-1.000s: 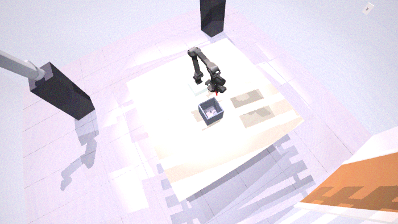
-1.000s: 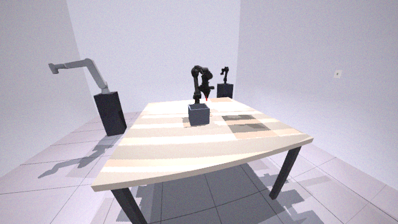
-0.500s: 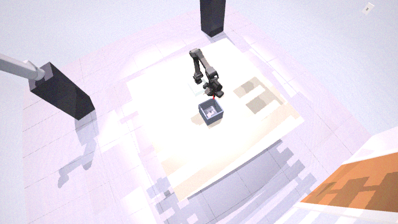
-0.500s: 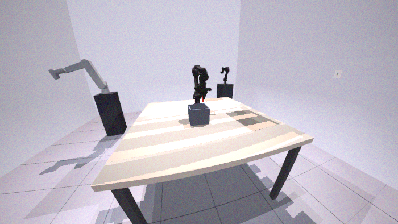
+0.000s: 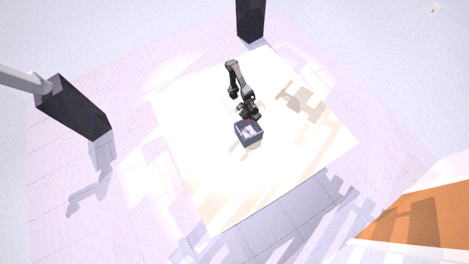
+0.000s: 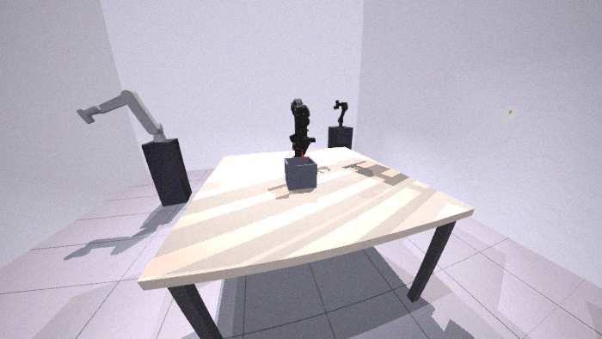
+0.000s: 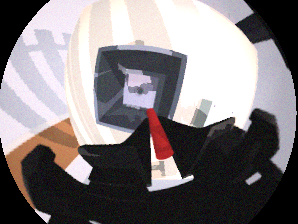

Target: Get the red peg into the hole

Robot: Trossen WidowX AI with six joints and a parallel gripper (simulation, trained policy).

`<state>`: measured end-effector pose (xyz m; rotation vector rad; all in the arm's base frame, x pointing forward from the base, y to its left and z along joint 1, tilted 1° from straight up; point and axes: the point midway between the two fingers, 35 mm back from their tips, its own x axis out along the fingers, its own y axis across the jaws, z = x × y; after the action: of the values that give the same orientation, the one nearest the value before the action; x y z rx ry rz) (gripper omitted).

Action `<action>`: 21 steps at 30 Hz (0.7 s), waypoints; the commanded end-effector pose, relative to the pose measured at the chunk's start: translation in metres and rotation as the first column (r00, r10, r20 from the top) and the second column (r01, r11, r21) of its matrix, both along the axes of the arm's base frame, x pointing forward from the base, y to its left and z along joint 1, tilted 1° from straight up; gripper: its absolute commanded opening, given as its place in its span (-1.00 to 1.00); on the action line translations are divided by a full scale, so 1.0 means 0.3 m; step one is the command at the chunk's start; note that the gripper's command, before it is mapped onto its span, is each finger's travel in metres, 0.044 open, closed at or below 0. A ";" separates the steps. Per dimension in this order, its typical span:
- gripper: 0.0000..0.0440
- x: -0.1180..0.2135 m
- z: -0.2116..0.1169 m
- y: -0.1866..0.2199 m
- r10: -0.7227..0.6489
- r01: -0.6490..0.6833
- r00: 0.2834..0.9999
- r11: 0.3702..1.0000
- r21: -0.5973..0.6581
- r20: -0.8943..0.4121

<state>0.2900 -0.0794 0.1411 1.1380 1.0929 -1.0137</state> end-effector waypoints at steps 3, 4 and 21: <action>-1.00 0.017 -0.039 -0.032 0.010 -0.010 1.000 1.000 0.005 -0.013; -1.00 0.020 -0.046 -0.037 0.010 -0.010 1.000 1.000 0.005 -0.015; -1.00 0.081 -0.163 -0.099 0.040 -0.039 0.999 0.999 0.014 -0.016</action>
<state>0.3115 -0.1077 0.0983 1.1221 1.1210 -0.9994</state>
